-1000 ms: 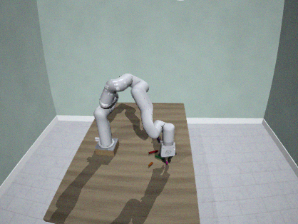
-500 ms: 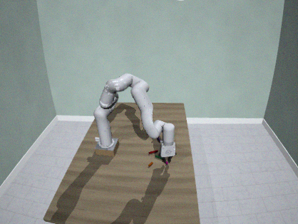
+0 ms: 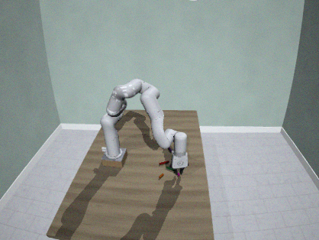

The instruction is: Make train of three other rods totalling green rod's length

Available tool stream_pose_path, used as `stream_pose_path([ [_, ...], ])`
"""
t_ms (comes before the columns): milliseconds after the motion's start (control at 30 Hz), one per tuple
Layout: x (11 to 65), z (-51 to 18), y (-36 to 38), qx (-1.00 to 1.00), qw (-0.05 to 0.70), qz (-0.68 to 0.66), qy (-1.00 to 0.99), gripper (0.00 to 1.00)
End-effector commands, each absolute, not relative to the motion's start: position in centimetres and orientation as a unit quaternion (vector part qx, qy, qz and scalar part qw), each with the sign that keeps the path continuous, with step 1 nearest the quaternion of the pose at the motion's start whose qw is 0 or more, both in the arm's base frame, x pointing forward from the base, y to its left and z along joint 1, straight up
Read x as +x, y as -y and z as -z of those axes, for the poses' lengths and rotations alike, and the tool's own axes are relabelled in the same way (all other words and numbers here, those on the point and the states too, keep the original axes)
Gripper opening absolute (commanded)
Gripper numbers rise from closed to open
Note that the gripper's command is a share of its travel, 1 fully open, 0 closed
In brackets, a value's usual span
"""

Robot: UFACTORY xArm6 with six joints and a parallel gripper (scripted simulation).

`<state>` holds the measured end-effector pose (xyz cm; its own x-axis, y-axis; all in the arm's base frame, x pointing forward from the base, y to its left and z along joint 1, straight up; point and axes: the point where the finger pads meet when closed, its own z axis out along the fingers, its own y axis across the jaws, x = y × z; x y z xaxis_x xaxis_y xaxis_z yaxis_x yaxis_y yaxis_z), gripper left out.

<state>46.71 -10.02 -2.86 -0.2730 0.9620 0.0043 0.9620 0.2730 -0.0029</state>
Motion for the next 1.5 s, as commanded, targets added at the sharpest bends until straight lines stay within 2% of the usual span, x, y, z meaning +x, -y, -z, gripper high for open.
stream_pose_path([
  [0,46.9,3.0,10.1,-0.603,0.001,0.001,0.798,0.24],
  [1467,46.9,4.0,10.1,-0.603,0.001,0.001,0.798,0.24],
])
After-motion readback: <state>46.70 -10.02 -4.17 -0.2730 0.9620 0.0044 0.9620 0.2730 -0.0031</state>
